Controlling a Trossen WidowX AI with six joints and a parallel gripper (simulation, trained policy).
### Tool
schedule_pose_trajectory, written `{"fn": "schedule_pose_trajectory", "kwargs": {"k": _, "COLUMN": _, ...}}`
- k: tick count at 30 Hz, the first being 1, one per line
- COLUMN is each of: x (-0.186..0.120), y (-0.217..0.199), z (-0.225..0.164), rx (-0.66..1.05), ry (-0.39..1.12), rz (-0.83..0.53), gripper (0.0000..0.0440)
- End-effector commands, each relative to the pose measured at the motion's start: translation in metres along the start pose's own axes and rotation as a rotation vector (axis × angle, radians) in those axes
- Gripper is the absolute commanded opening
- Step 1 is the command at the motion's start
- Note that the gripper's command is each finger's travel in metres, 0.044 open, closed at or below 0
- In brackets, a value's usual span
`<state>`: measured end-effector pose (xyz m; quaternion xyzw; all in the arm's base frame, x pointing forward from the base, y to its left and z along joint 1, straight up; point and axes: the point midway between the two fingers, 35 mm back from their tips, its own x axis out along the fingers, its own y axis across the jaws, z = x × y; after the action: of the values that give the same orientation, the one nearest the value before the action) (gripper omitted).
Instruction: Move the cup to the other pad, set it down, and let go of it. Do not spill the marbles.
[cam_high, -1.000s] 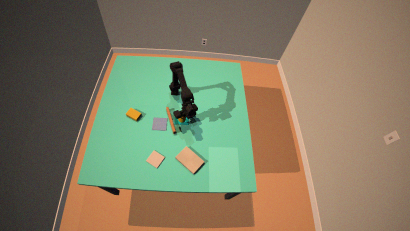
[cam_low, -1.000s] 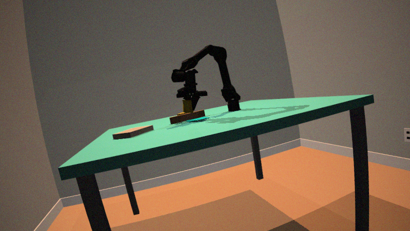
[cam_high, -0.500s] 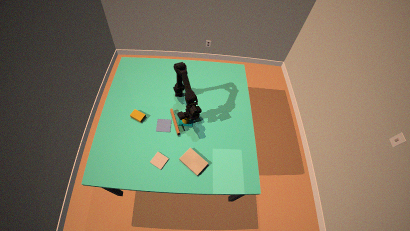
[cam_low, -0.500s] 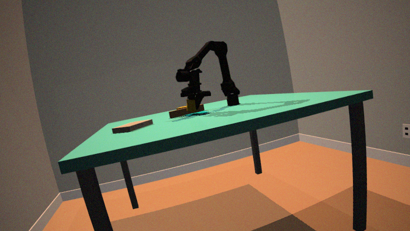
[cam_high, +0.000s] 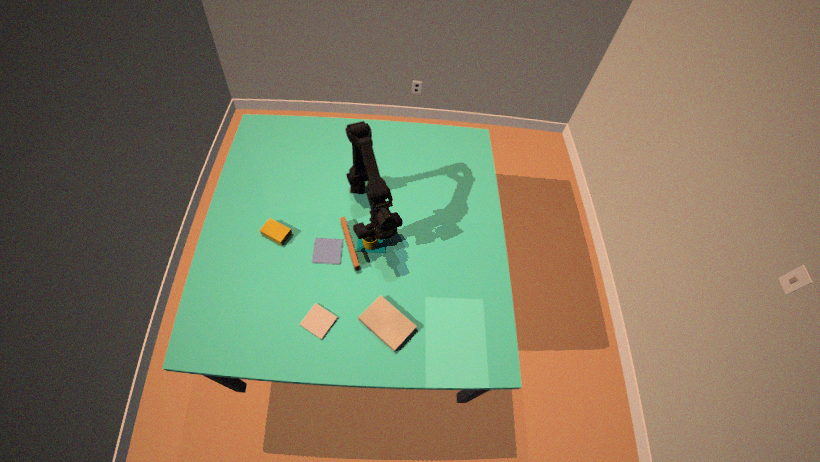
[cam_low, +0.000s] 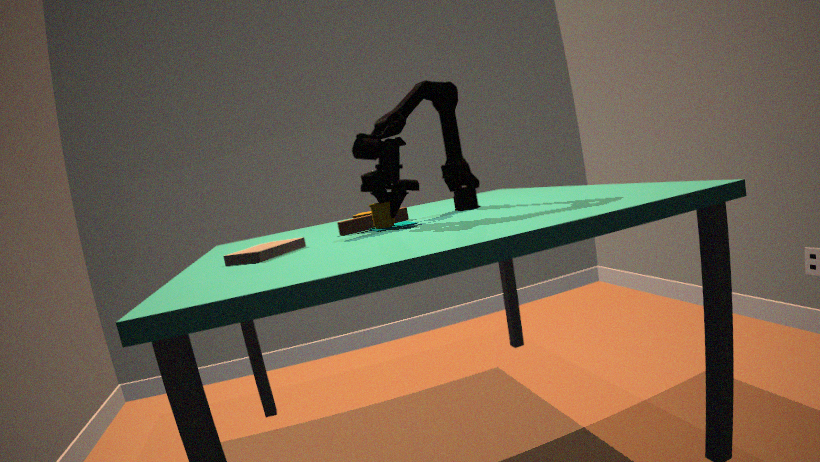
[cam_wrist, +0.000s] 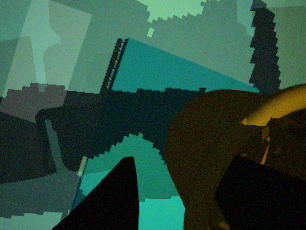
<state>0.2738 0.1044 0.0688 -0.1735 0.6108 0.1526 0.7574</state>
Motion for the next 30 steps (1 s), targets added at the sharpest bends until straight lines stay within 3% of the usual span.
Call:
{"fn": "schedule_pose_trajectory", "kwargs": {"k": 1, "x": -0.007, "y": -0.001, "z": 0.003, "rx": 0.01, "ry": -0.041, "rz": 0.009, "gripper": 0.0152}}
{"fn": "schedule_pose_trajectory", "kwargs": {"k": 25, "x": -0.058, "y": 0.0, "z": -0.004, "rx": 0.052, "ry": -0.175, "rz": 0.06, "gripper": 0.0255}}
{"fn": "schedule_pose_trajectory", "kwargs": {"k": 30, "x": -0.075, "y": -0.003, "z": 0.0, "rx": 0.059, "ry": -0.223, "rz": 0.056, "gripper": 0.0313}}
